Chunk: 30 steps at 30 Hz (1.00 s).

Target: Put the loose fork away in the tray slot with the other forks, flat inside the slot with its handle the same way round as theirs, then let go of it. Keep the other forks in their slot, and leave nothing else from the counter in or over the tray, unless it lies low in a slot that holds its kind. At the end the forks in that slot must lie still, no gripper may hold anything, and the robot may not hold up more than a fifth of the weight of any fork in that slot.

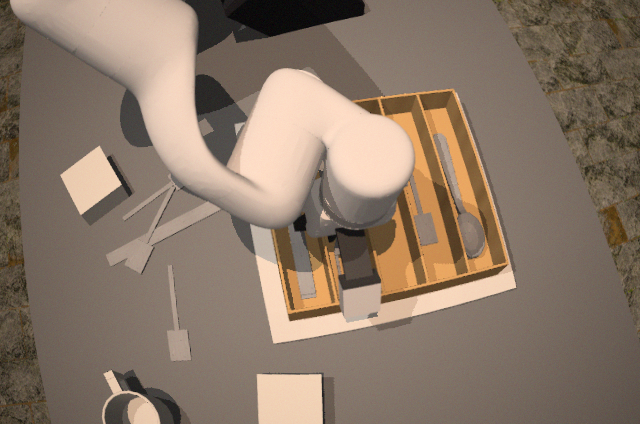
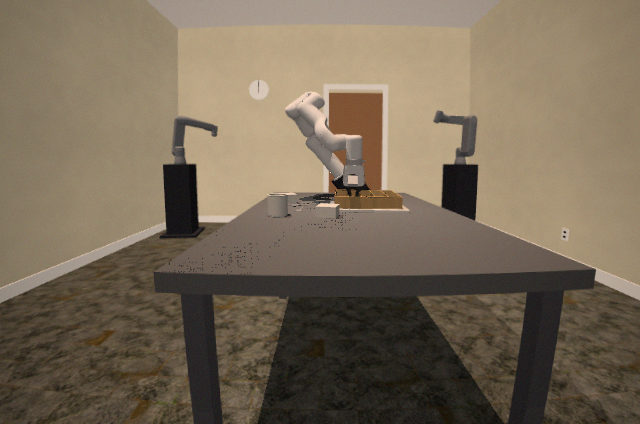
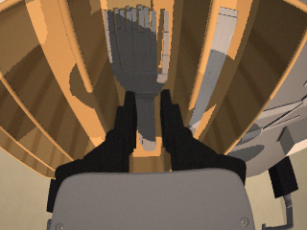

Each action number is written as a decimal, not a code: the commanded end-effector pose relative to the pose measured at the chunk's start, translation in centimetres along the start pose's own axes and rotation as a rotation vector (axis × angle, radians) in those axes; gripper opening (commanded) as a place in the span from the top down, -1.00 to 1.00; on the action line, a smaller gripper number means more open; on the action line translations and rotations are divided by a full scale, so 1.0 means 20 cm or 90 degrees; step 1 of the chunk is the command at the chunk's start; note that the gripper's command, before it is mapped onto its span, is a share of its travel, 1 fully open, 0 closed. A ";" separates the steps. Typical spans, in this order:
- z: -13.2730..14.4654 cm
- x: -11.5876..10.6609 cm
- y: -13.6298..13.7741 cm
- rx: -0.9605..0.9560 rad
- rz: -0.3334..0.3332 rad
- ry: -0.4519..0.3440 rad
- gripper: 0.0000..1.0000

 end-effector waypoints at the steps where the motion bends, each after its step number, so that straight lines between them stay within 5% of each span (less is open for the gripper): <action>1: 0.01 0.02 0.00 -0.001 0.002 -0.004 0.52; 17: 0.01 0.01 0.00 -0.001 0.002 -0.004 0.52; 30: 0.03 -0.14 0.00 -0.001 0.002 -0.004 0.52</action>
Point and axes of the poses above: the point where the finger pads meet when closed, its own x axis out along the fingers, its own y axis across the jaws, z = x × y, the point moved 5 cm from there along -x, back along the fingers, and after that the axes turned 8 degrees about x, right-handed, at the moved point
